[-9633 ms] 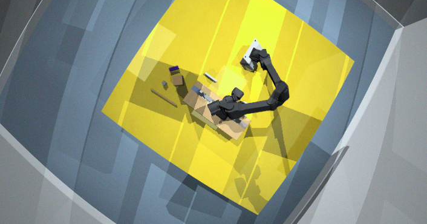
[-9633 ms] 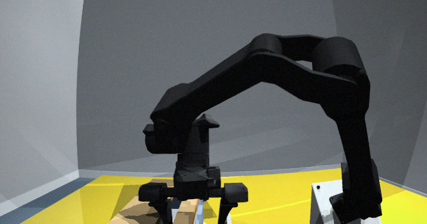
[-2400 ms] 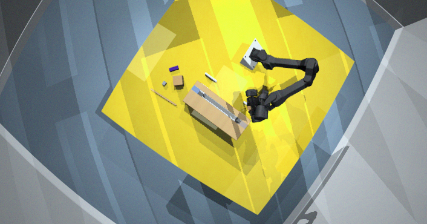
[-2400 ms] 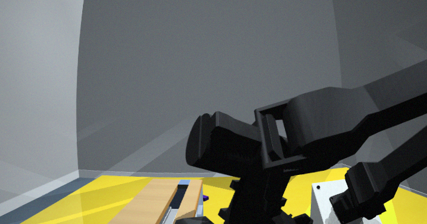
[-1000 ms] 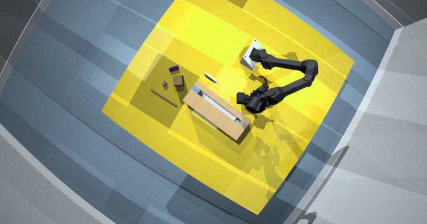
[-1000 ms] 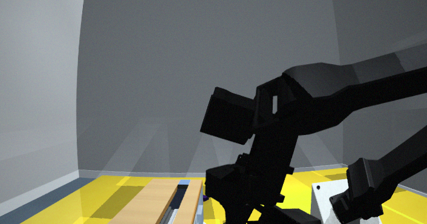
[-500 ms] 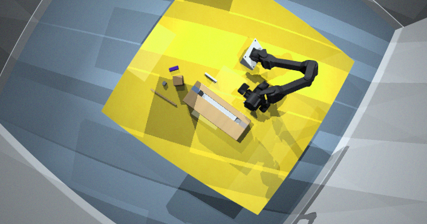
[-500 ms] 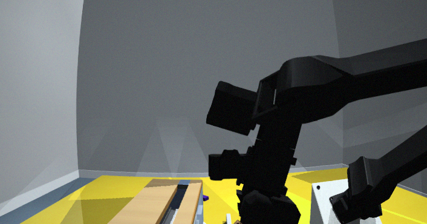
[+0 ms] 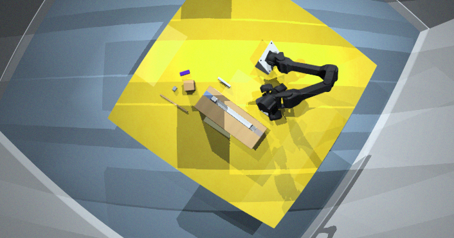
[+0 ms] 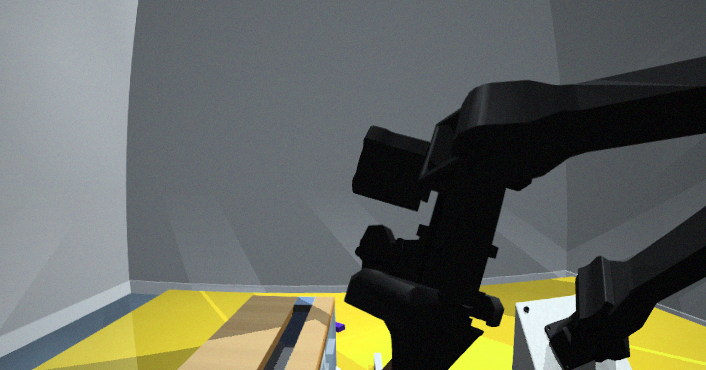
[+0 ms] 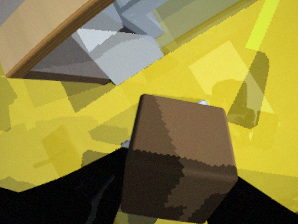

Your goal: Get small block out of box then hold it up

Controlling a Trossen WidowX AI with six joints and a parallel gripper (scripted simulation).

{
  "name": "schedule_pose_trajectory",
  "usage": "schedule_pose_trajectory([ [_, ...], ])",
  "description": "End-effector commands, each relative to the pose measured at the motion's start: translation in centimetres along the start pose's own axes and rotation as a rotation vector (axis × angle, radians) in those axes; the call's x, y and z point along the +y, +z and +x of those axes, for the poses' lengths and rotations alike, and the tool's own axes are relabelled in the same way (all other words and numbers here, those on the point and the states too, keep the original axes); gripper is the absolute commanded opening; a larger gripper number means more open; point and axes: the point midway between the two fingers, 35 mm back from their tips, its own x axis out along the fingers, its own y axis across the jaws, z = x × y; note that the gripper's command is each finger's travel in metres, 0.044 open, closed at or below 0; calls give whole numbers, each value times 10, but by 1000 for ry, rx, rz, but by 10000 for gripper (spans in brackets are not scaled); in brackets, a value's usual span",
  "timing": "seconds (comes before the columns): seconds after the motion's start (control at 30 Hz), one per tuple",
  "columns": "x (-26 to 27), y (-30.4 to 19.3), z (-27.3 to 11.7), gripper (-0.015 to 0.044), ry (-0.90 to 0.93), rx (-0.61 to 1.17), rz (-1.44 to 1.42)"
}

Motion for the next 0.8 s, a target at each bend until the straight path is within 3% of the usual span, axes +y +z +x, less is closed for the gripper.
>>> schedule_pose_trajectory([
  [0.0,0,-1,-4,0,16,8,167],
  [0.77,0,-5,-25,0,76,78,1156],
])
